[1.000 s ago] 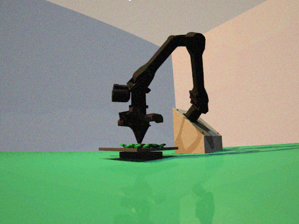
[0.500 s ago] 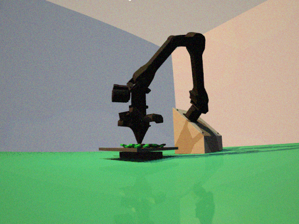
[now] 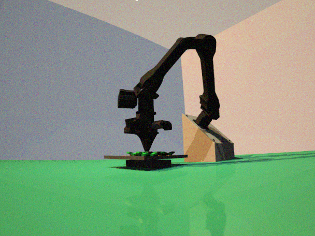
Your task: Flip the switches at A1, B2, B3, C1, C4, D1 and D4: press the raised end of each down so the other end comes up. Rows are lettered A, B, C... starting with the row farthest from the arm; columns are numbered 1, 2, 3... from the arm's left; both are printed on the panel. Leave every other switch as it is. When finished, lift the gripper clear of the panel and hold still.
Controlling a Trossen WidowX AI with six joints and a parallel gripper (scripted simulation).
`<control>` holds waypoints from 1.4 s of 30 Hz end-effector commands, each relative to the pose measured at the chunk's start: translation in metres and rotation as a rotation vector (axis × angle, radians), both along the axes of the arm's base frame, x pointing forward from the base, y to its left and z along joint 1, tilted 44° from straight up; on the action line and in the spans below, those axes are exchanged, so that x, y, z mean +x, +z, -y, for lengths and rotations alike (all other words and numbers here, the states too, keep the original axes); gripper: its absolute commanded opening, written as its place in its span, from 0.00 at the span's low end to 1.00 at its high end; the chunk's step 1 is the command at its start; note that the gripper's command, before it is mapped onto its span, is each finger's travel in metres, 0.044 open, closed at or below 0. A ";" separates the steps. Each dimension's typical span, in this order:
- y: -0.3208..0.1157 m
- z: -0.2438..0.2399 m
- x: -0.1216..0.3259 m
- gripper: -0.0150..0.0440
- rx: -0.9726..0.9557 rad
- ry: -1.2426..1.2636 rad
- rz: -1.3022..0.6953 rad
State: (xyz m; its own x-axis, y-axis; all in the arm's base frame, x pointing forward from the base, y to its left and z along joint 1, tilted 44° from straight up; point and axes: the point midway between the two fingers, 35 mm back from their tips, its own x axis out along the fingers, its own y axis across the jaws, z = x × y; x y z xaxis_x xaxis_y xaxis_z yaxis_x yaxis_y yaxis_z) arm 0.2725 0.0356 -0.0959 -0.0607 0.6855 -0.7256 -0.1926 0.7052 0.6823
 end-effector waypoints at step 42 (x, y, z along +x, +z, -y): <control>0.082 0.007 -0.067 0.25 0.006 -0.020 0.010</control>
